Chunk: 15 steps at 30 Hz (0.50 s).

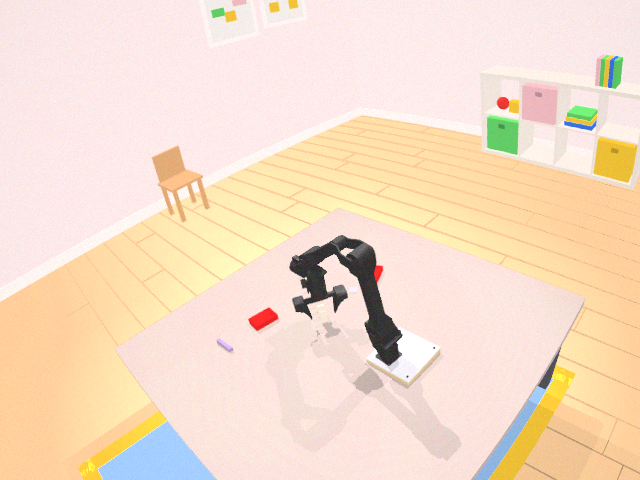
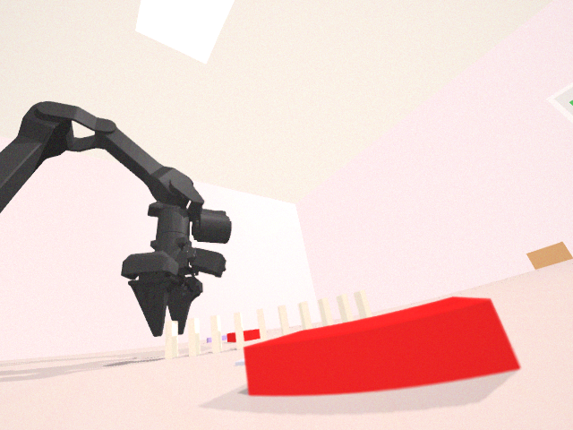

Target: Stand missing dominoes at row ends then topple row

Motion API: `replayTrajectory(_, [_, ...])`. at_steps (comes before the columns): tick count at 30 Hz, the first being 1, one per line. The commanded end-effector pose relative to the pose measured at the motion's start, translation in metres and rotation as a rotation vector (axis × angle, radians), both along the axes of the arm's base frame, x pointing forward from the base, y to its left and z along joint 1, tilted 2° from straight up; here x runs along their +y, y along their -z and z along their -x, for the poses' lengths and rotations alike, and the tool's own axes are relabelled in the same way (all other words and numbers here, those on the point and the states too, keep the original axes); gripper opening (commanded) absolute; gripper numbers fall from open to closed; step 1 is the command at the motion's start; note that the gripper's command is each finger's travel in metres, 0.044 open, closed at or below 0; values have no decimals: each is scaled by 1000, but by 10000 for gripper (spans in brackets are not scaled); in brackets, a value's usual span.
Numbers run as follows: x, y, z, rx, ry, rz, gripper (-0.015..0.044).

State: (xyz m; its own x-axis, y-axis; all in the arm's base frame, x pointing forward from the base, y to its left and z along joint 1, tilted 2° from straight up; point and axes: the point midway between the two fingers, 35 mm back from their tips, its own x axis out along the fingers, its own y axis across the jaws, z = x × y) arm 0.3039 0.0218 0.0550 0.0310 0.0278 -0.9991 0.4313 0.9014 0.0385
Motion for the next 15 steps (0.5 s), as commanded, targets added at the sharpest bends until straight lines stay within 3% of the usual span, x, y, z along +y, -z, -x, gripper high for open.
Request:
replayTrajectory(1, [0, -9, -2, -2, 4, -4, 440])
replayTrajectory(9, [-4, -120, 2, -1, 0, 0, 440])
replayTrajectory(15, [-4, -130, 4, 0, 0, 0, 440])
